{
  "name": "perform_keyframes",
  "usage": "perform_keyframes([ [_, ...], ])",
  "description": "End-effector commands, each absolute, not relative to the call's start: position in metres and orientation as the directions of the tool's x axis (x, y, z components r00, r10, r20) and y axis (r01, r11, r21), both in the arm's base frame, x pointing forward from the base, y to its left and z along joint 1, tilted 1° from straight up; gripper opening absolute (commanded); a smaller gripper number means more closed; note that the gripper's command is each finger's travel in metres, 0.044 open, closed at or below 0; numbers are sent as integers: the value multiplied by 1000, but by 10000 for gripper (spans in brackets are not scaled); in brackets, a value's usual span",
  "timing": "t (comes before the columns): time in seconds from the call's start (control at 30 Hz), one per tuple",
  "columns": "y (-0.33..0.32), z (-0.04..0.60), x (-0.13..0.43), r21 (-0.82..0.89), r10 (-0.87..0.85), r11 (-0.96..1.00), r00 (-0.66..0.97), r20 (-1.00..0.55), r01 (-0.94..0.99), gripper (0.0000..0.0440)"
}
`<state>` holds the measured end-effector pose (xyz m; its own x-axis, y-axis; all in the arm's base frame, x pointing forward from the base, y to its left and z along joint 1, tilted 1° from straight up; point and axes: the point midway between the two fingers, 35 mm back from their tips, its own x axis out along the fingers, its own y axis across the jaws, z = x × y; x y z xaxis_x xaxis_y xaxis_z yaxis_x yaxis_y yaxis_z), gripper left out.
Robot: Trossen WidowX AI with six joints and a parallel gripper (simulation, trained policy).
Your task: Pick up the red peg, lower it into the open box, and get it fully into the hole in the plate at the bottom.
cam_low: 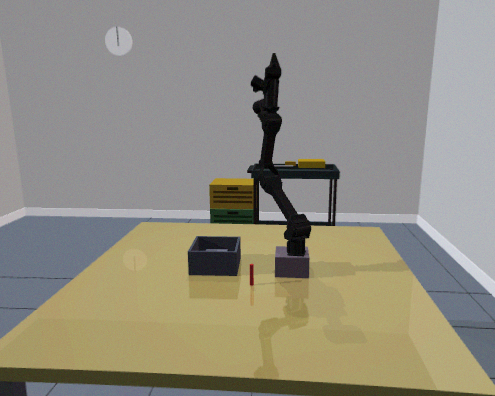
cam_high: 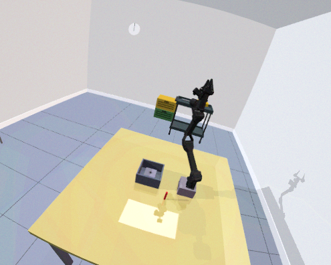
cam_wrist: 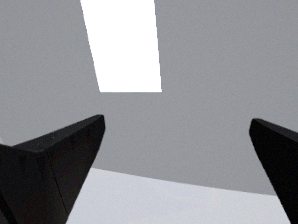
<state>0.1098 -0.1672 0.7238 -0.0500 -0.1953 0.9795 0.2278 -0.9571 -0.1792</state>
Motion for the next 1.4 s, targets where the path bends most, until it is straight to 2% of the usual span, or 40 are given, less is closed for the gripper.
perform_keyframes([
  [0.0,-139,726,75,-47,-68,-985,-122,990,168,440],
  [0.3,-72,718,19,219,212,-976,-210,954,13,440],
  [0.6,7,693,-11,472,493,-870,-200,847,-142,440],
  [1.0,110,636,-7,751,791,-597,-49,610,-282,440],
  [1.37,179,565,32,912,926,-281,165,340,-300,440],
])
